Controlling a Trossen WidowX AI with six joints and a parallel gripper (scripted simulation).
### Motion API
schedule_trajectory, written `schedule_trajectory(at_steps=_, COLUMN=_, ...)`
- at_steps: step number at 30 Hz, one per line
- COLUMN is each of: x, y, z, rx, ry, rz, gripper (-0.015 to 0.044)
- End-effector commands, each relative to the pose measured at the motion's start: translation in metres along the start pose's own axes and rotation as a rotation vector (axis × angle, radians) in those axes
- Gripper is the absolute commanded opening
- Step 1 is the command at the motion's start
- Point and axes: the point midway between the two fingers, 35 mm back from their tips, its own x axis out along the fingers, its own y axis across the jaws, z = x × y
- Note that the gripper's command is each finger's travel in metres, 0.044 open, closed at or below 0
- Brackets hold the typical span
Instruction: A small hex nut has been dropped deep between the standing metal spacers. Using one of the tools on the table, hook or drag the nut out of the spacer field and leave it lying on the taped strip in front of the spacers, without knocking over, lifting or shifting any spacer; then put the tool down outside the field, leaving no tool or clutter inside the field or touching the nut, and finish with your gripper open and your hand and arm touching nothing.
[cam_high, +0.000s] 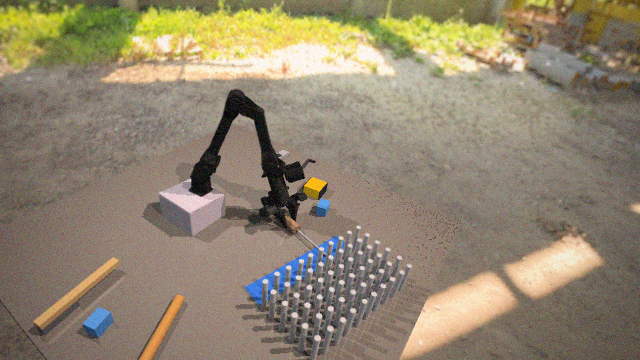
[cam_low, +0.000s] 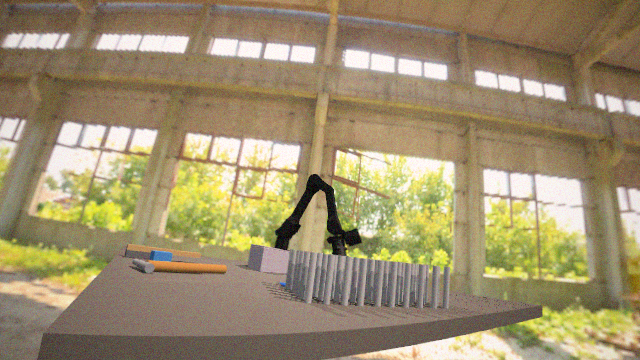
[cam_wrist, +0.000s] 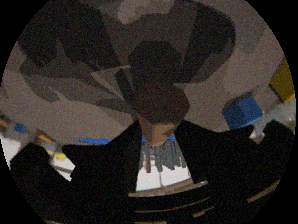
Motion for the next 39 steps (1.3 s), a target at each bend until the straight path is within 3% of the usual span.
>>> schedule_trajectory(at_steps=1, x=-0.003, y=0.001, z=0.003, rx=0.003, ry=-0.001, rz=0.001, gripper=0.0)
schedule_trajectory(at_steps=39, x=-0.02, y=-0.002, z=-0.009, rx=0.001, ry=0.0, rz=-0.002, gripper=0.0)
